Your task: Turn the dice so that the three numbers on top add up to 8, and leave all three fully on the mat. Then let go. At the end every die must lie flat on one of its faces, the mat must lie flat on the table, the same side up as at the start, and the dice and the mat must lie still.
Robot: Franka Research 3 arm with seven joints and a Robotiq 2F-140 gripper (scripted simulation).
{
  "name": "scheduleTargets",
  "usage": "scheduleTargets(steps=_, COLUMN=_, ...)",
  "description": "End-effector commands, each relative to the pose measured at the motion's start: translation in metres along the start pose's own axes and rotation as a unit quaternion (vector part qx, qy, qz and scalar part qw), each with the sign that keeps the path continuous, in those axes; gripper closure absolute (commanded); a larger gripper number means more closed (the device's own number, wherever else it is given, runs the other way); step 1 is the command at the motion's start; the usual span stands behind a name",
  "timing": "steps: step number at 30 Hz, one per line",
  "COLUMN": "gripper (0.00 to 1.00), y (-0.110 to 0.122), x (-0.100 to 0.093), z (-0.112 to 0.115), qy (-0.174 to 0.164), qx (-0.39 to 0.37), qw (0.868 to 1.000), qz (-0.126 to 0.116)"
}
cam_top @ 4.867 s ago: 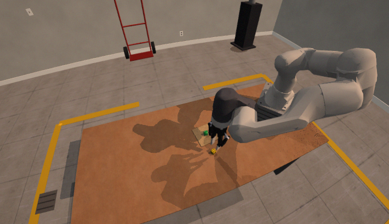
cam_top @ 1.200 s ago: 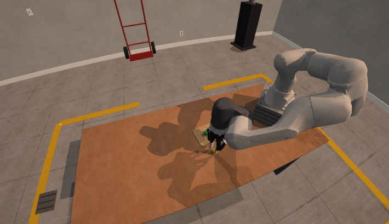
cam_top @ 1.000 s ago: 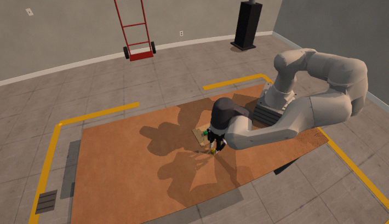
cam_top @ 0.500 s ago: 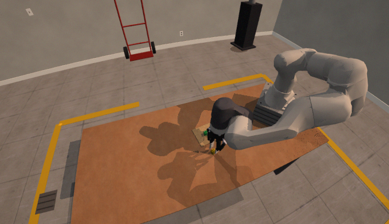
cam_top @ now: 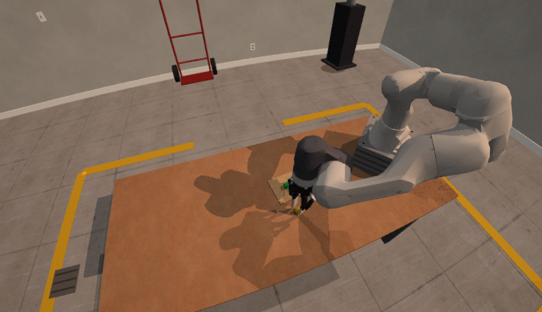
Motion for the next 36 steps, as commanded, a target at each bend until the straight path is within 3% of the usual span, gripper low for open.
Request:
scheduleTargets(steps=1, gripper=0.75, y=-0.0009, x=0.0007, z=0.0002, qy=0.000, qx=-0.002, qw=1.000, qz=-0.001)
scheduleTargets(steps=36, gripper=0.75, y=-0.0009, x=0.0058, z=0.0003, qy=0.000, qx=-0.002, qw=1.000, qz=-0.001)
Point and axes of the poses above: the point where the finger pads meet when closed, its own x axis out along the fingers, its own y axis across the jaws, z = x × y, the point moved 7 cm from there along -x, back along the fingers, and after that the axes turned 4 degrees about -x, right-handed, at the moved point
